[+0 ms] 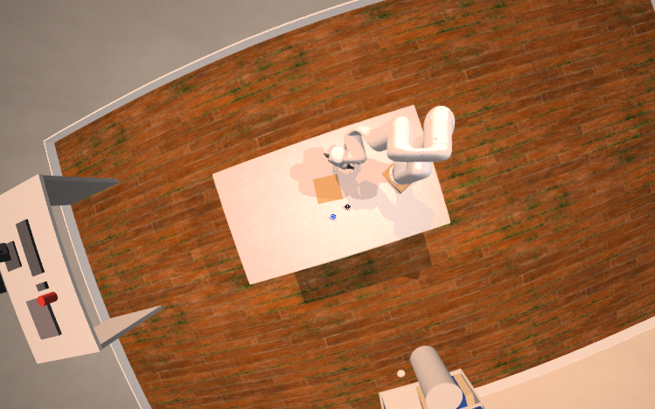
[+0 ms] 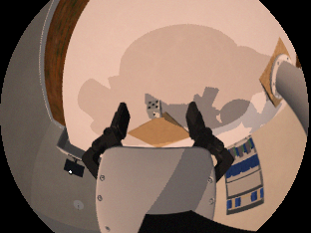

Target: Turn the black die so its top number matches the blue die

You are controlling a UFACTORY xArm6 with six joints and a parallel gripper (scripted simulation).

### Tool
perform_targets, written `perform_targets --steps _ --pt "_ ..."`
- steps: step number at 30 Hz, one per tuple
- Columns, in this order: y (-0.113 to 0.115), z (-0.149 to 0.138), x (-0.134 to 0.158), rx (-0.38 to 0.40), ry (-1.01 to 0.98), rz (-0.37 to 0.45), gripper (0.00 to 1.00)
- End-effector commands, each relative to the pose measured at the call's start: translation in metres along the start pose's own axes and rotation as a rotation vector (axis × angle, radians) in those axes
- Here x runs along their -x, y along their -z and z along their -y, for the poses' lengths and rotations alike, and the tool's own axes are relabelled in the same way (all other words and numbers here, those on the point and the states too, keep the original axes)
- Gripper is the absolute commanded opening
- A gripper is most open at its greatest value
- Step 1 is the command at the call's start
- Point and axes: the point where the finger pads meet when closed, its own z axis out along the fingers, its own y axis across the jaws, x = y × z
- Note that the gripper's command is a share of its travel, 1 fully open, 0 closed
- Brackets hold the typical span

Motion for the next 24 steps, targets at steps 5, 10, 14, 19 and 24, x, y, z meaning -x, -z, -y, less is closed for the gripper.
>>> perform_targets --steps 5,10,14,19,24 --pt "0.001 0.001 0.000 -0.003 0.000 0.001 1.00" --pt "0.001 0.001 0.000 -0.003 0.000 0.001 1.00" --pt "0.001 0.001 0.001 -0.003 0.000 0.001 1.00" --pt "0.001 -0.005 0.007 -0.003 0.000 0.001 1.00" --pt "0.001 -0.014 0.016 -0.003 0.000 0.001 1.00"
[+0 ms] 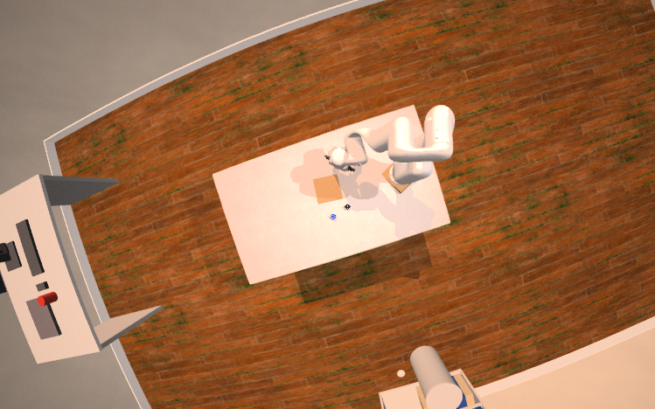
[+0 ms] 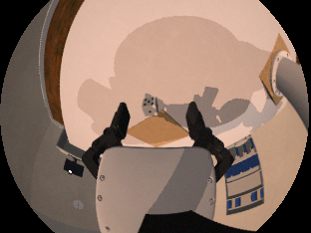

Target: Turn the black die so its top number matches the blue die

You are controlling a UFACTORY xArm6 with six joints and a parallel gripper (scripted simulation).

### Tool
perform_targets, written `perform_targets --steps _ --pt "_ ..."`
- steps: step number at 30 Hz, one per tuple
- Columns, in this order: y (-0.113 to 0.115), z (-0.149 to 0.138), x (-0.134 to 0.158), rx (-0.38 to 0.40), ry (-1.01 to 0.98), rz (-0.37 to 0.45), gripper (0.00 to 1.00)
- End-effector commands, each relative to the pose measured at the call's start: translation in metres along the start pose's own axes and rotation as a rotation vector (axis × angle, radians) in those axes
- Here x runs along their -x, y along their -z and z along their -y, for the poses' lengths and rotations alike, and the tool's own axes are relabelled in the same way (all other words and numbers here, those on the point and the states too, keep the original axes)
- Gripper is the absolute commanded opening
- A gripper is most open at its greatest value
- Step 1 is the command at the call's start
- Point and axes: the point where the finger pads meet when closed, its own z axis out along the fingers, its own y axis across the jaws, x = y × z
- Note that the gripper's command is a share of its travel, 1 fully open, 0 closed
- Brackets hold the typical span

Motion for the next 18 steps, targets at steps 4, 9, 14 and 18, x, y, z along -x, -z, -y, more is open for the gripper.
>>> perform_targets --steps 4,9,14,18 --pt "0.001 -0.023 0.025 -0.003 0.000 0.001 1.00" --pt "0.001 -0.051 0.053 -0.003 0.000 0.001 1.00" --pt "0.001 -0.069 0.071 -0.003 0.000 0.001 1.00" --pt "0.001 -0.093 0.095 -0.003 0.000 0.001 1.00"
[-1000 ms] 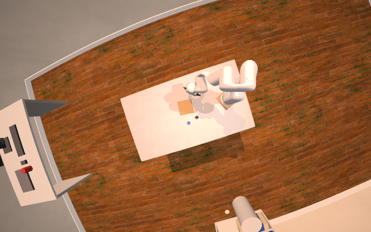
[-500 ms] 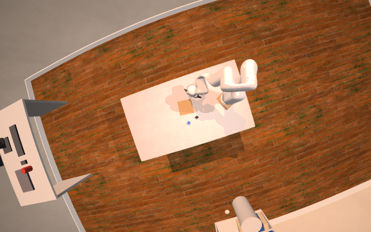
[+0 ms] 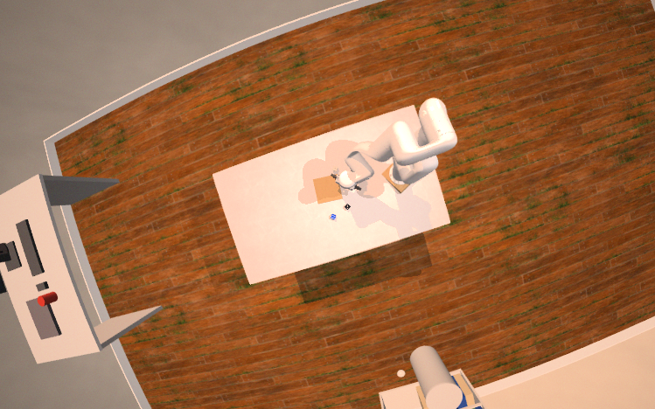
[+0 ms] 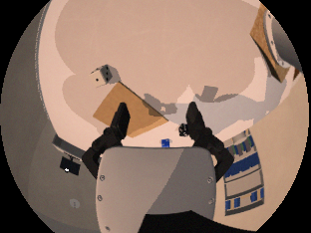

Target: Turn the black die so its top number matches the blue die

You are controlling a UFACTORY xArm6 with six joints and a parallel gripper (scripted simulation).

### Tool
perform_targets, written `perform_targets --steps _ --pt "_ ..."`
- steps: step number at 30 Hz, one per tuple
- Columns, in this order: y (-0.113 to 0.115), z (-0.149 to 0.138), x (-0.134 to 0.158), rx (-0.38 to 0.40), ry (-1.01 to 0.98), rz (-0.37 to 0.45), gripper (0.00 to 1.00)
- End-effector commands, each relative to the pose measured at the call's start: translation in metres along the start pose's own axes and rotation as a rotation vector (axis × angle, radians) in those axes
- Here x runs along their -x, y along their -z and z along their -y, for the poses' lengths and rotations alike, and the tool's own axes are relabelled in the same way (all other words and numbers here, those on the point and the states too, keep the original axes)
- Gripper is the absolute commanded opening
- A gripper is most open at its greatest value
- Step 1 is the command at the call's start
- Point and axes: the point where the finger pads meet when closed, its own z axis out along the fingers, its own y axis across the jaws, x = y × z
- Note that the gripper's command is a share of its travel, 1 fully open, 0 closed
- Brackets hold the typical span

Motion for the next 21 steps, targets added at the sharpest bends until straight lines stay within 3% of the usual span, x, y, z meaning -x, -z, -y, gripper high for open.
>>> perform_targets --steps 1,10,21 --pt "0.001 -0.026 0.031 -0.010 -0.005 -0.009 1.00" --pt "0.000 -0.066 0.071 -0.010 -0.005 -0.009 1.00" --pt "0.000 -0.074 0.079 -0.010 -0.005 -0.009 1.00"
